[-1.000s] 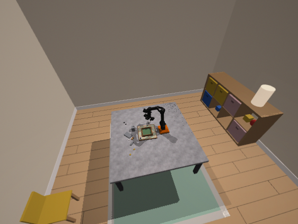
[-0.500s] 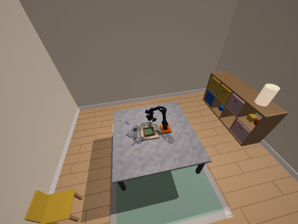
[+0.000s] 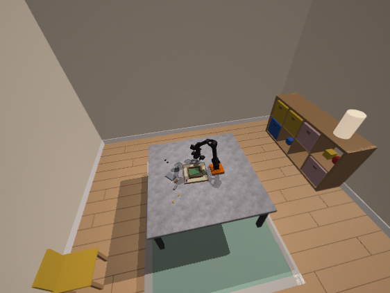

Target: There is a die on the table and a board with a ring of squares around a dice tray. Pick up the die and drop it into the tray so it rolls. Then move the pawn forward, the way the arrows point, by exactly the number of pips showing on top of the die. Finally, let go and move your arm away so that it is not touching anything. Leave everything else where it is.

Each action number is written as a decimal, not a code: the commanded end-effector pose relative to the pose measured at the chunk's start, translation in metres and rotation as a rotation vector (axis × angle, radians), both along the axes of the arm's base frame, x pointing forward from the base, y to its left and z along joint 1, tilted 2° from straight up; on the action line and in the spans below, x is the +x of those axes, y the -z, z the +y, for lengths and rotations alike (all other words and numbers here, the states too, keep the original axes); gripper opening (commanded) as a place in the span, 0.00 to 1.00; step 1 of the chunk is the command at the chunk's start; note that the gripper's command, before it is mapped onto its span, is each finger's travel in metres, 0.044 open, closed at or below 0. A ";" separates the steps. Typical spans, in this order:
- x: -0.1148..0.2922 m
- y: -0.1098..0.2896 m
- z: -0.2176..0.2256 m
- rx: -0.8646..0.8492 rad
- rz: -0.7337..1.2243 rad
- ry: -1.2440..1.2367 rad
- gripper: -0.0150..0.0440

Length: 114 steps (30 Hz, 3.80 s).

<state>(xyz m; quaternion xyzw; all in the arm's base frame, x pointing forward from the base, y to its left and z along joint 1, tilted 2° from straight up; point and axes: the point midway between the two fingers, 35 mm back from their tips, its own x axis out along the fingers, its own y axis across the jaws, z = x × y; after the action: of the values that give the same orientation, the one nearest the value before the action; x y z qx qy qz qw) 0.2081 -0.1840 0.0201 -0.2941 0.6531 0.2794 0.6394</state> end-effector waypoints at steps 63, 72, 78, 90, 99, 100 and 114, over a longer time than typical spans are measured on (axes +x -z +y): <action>0.057 -0.095 0.124 0.012 -0.019 0.450 0.25; 0.065 -0.085 0.166 0.012 -0.020 0.608 0.25; 0.067 -0.079 0.192 0.012 -0.021 0.703 0.25; 0.069 -0.073 0.206 0.081 -0.159 0.755 0.25; 0.072 -0.069 0.205 0.219 -0.439 0.738 0.25; 0.073 -0.069 0.206 0.234 -0.470 0.735 0.25; 0.072 -0.070 0.205 0.392 -0.798 0.699 0.25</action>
<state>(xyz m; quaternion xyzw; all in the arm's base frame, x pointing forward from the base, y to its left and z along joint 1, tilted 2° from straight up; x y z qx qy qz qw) 0.2792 0.0208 0.0865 -0.0176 0.3712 0.0322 0.9278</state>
